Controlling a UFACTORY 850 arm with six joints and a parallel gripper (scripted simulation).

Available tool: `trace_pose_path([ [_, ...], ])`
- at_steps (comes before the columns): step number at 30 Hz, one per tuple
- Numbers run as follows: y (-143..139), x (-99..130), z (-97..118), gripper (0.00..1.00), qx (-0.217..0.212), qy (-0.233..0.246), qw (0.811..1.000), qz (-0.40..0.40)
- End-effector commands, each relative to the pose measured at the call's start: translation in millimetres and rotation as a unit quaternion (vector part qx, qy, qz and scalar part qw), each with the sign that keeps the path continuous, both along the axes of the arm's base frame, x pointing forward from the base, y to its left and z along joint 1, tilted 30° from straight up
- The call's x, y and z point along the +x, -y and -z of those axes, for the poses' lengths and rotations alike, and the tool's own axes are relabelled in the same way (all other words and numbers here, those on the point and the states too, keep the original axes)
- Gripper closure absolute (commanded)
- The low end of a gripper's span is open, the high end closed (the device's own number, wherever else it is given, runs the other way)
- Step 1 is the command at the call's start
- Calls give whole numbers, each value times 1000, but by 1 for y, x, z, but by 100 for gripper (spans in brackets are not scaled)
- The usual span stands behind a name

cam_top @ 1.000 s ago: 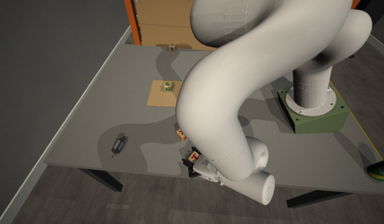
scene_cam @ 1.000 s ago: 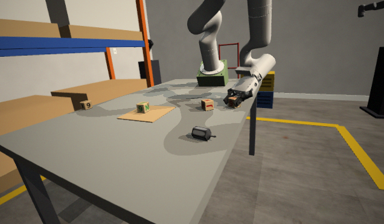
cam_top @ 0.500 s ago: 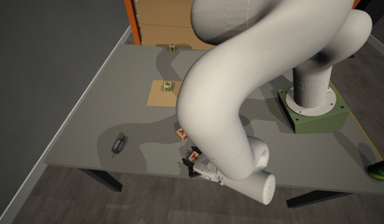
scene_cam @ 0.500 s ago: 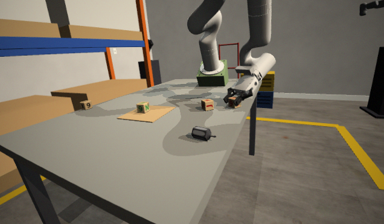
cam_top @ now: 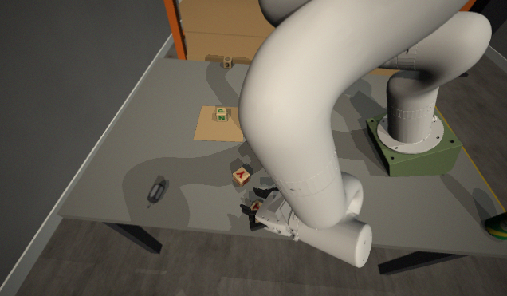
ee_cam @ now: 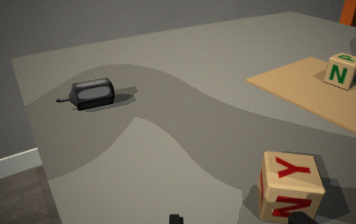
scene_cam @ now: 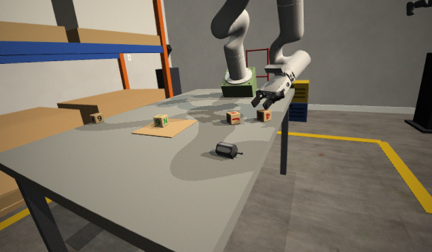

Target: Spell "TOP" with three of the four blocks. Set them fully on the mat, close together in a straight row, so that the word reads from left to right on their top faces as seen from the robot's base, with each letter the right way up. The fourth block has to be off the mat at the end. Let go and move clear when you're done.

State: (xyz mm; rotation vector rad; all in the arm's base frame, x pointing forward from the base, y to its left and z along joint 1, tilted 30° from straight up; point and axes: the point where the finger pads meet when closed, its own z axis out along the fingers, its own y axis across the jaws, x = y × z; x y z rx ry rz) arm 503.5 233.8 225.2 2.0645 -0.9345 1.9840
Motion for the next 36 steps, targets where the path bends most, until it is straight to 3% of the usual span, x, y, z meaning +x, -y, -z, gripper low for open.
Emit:
trace_pose_path([
  [1, 0, -3, -6, 35, 0, 0, 1000, 0],
  [8, 2, -3, -5, 35, 1, -8, 1000, 3],
  [20, 38, -6, 12, 35, 45, -180, 982, 38],
  [22, 38, -6, 12, 35, 45, -180, 982, 38],
  [23, 41, -8, 15, 35, 61, -216, 974, 36],
  [36, 33, -18, 11, 35, 153, -344, 926, -26],
])
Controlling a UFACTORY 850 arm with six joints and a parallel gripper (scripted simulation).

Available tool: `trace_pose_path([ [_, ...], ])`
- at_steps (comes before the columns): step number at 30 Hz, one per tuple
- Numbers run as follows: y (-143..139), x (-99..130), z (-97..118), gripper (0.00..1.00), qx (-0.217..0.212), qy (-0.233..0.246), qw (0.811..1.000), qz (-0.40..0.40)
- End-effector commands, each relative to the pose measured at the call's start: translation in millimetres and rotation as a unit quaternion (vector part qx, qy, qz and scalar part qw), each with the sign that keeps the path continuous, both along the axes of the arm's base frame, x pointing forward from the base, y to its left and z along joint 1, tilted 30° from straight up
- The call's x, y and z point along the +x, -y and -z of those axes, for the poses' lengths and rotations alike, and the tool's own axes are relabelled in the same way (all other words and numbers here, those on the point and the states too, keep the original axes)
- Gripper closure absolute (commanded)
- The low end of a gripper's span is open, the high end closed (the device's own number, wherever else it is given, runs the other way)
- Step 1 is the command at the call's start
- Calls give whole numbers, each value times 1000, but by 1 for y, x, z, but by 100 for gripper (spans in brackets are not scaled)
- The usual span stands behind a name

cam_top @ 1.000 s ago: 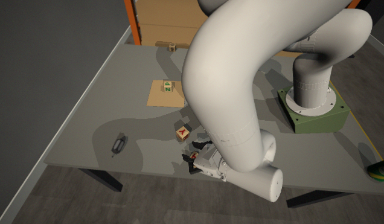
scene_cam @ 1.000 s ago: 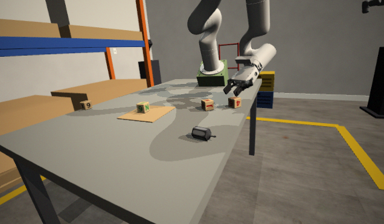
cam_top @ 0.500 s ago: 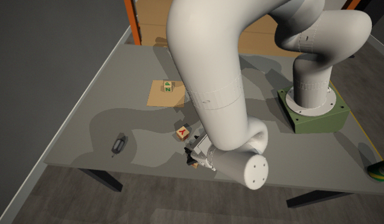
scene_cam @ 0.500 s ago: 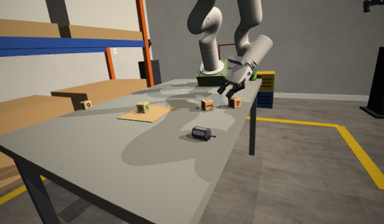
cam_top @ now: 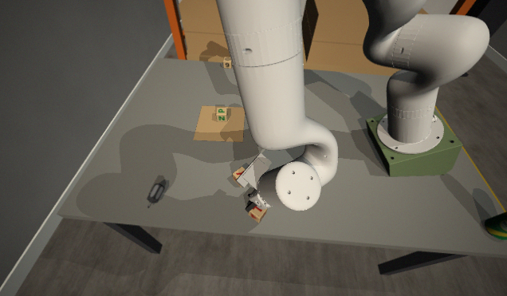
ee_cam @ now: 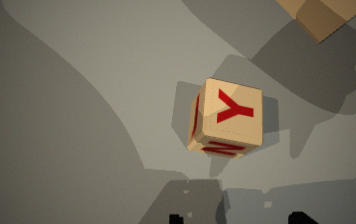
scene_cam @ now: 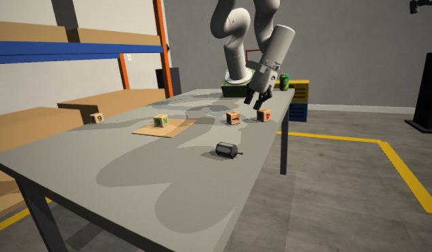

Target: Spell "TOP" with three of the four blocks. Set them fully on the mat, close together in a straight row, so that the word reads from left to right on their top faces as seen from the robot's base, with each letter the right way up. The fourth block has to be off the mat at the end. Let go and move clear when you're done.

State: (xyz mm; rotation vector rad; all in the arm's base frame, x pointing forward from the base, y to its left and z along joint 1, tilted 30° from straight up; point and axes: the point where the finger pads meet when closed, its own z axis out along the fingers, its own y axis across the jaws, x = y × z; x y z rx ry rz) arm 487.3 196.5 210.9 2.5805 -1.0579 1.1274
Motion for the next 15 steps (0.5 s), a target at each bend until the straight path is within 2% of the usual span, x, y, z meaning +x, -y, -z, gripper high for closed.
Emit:
trace_pose_path([
  [1, -6, -3, -5, 35, 46, -47, 998, -23],
  [3, -6, -3, -5, 35, 46, -47, 998, -23],
  [5, -15, -4, -13, 35, 85, -67, 993, -48],
  [11, -32, -4, -34, 35, 149, -81, 981, -97],
  [15, -38, -3, -43, 35, 169, -81, 976, -114],
])
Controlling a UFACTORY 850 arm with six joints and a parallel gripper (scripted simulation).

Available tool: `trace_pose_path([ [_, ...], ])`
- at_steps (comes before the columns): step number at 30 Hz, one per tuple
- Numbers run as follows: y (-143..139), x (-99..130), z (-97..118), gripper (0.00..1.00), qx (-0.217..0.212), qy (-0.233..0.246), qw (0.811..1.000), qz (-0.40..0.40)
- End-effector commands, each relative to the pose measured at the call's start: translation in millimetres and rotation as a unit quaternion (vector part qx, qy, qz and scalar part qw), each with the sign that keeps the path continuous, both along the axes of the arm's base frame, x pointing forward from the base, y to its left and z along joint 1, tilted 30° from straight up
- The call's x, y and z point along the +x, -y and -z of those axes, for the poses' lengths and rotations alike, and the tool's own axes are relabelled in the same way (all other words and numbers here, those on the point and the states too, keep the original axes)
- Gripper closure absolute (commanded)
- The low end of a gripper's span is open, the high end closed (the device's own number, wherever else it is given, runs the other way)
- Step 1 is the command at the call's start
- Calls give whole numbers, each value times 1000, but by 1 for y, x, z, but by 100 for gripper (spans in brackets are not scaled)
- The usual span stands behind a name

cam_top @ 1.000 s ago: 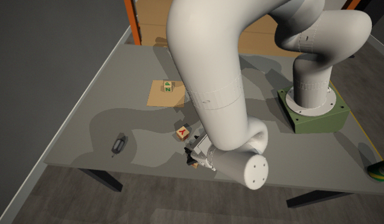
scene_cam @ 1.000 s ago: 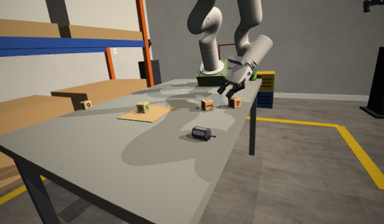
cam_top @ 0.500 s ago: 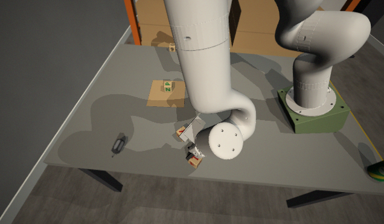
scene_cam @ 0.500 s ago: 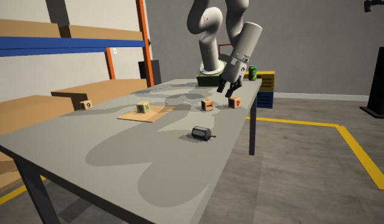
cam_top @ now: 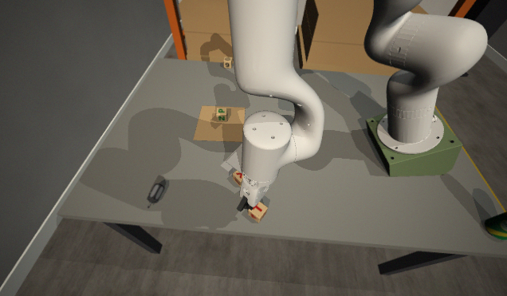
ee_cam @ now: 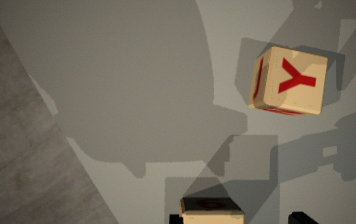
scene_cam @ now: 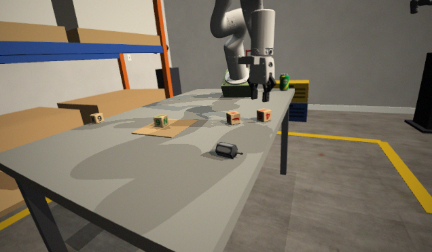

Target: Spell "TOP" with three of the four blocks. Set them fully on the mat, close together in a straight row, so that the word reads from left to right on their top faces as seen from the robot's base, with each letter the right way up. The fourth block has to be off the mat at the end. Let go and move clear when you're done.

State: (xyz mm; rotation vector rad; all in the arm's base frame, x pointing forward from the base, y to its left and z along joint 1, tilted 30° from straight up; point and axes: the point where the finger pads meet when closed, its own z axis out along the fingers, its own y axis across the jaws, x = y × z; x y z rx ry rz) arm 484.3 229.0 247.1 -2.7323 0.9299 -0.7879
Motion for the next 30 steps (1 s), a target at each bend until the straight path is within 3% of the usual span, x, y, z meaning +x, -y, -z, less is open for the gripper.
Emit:
trace_pose_path([
  [1, -5, 0, -6, 35, 21, -12, 1000, -15],
  [2, -5, 0, -6, 0, 21, -12, 1000, -15],
  [16, -5, 0, -6, 0, 16, -12, 1000, -23],
  [22, -6, -1, -6, 0, -9, -12, 998, -65],
  [30, -8, -5, -6, 0, -81, -12, 980, -184],
])
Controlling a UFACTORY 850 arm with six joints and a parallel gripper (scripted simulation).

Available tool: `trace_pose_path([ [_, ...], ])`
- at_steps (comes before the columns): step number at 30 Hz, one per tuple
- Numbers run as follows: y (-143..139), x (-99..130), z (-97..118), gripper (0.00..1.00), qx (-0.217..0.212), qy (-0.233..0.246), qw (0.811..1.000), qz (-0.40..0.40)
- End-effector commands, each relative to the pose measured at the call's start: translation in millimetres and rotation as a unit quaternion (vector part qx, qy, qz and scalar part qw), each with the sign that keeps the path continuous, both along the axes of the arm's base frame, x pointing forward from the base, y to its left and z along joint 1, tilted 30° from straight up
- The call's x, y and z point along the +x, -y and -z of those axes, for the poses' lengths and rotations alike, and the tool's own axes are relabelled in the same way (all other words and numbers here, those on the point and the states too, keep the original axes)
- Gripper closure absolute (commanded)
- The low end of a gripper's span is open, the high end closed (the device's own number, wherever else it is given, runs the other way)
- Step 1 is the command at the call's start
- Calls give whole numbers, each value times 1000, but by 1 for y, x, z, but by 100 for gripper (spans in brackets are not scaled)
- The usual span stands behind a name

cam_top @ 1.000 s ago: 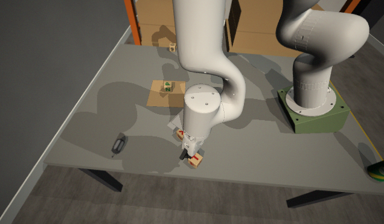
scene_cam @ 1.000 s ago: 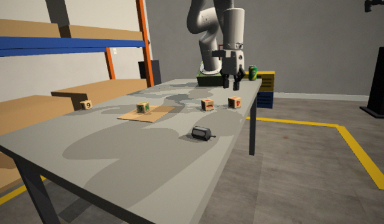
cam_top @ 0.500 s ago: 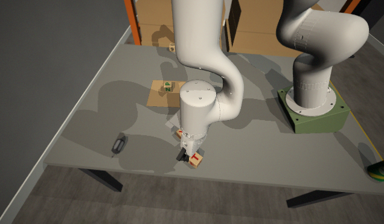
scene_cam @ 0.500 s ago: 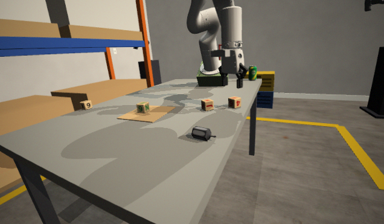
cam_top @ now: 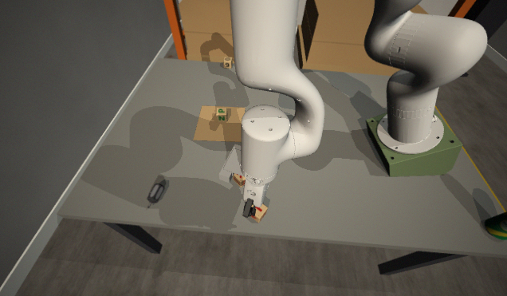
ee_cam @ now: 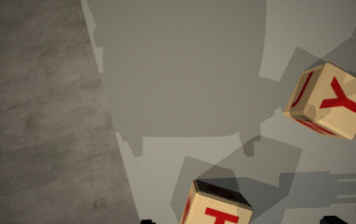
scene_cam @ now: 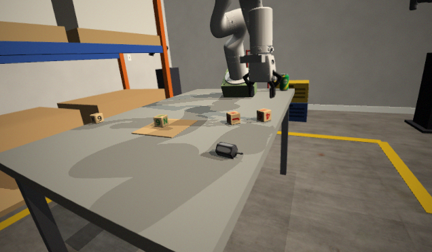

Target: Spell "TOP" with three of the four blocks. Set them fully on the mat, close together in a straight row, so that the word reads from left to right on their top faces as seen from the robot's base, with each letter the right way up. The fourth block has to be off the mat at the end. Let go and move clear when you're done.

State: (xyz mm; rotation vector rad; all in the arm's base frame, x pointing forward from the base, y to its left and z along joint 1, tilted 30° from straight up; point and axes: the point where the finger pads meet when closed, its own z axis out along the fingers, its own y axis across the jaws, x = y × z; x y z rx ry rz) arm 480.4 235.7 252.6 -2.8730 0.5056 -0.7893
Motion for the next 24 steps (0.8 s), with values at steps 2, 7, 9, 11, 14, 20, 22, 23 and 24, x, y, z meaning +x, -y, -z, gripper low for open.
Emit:
trace_pose_path([
  [2, -1, -2, -1, 0, -44, -4, 996, -72],
  [7, -2, -4, -1, 0, -82, -2, 987, -137],
  [9, -2, -4, -1, 0, -82, -2, 987, -137],
  [11, -3, -5, -1, 0, -108, -1, 977, -181],
  [14, -3, -6, -1, 0, -128, 0, 968, -215],
  [20, -4, -9, -1, 0, -171, 3, 942, -288],
  [22, -5, -9, 0, 0, -185, 3, 932, -312],
  [23, -5, -10, 0, 0, -192, 4, 926, -324],
  [24, -5, -10, 0, 0, -199, 4, 921, -335],
])
